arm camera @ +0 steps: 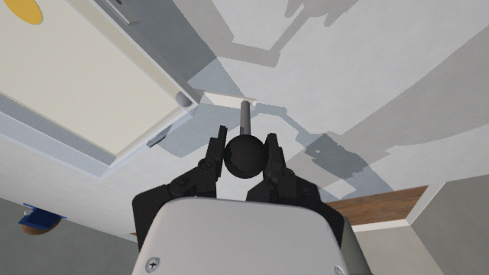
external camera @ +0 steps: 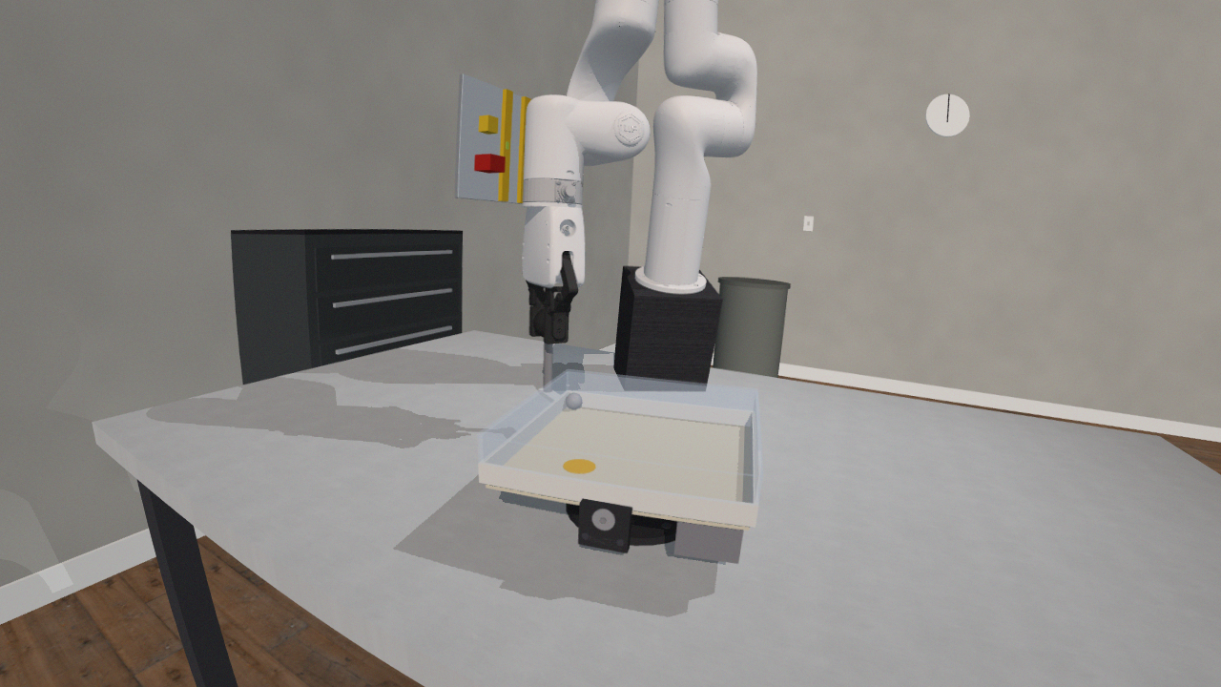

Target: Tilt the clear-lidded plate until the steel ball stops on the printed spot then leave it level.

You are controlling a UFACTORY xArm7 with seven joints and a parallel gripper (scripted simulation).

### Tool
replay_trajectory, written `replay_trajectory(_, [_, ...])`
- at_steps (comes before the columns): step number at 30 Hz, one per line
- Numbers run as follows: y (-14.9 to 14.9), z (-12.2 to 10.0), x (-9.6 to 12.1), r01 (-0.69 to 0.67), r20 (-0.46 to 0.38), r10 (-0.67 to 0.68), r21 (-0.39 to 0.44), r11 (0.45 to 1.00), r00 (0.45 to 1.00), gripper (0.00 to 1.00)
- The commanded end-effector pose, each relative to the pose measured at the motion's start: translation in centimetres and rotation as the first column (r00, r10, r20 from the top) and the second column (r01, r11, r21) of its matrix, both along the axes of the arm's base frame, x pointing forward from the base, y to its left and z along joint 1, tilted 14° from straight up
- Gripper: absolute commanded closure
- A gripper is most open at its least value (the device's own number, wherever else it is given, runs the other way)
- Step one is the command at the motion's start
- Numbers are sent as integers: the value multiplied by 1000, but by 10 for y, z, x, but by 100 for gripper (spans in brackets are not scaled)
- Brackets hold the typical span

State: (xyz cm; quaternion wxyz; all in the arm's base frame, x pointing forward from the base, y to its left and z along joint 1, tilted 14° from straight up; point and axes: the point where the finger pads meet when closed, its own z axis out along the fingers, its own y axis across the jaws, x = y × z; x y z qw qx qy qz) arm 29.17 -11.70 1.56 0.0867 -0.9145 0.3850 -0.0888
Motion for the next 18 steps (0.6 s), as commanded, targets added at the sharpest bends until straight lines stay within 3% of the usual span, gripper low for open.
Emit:
replay_trajectory(1, [-1, 1, 2, 1, 4, -1, -2, 1000, 1000, 100])
replay_trajectory(18, [0, 1, 1, 1, 4, -1, -2, 1000, 1000, 100])
